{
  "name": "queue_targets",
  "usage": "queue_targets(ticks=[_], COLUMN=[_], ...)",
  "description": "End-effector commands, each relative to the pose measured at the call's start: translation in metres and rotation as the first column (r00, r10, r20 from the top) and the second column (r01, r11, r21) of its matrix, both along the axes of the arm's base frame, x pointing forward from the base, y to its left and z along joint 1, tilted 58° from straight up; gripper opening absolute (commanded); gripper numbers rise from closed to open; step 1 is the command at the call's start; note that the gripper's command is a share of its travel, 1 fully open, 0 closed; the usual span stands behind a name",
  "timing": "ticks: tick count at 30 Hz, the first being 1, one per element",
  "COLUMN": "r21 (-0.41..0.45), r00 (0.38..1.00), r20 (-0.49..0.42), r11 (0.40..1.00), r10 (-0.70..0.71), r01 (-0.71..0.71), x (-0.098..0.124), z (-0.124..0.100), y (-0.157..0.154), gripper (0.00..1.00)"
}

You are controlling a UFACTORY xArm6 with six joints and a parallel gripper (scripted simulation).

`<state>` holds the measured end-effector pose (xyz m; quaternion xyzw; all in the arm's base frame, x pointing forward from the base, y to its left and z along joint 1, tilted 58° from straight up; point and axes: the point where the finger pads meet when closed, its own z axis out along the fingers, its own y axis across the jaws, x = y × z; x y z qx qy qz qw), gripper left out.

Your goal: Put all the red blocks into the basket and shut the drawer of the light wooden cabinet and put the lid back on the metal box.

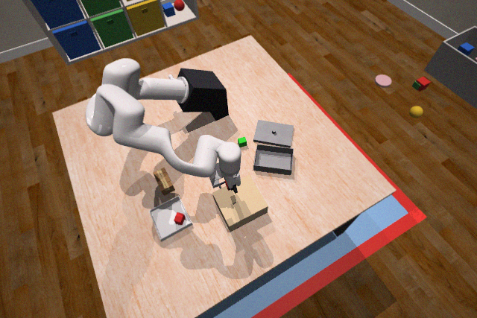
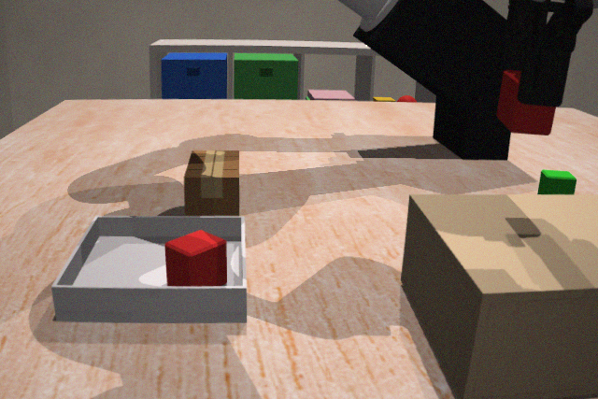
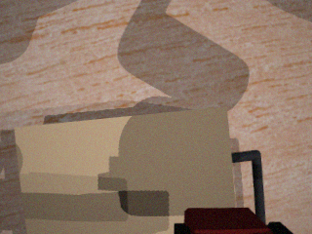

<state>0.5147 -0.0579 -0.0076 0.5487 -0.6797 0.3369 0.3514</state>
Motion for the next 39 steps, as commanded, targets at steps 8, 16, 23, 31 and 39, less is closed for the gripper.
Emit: queue_targets(ticks=[8,16,23,31,39], r21=[0.027,0.045,0.045,0.045,0.045], r00=[0.852,0.797,0.797,0.797,0.797], r20=[0.480,0.558,0.558,0.558,0.558], r11=[0.974,0.968,0.968,0.968,0.968], r10=[-0.208,-0.230,-0.230,-0.230,-0.230], r01=[0.223,0.248,0.248,0.248,0.248], x=[-0.009,-0.017,-0.024,-0.029,-0.029], z=[0.115,0.177,0.229,0.261,0.261], y=[-0.075,-0.116,-0.149,-0.168,-0.168], gripper=[0.00,0.00,0.00,0.00,0.00])
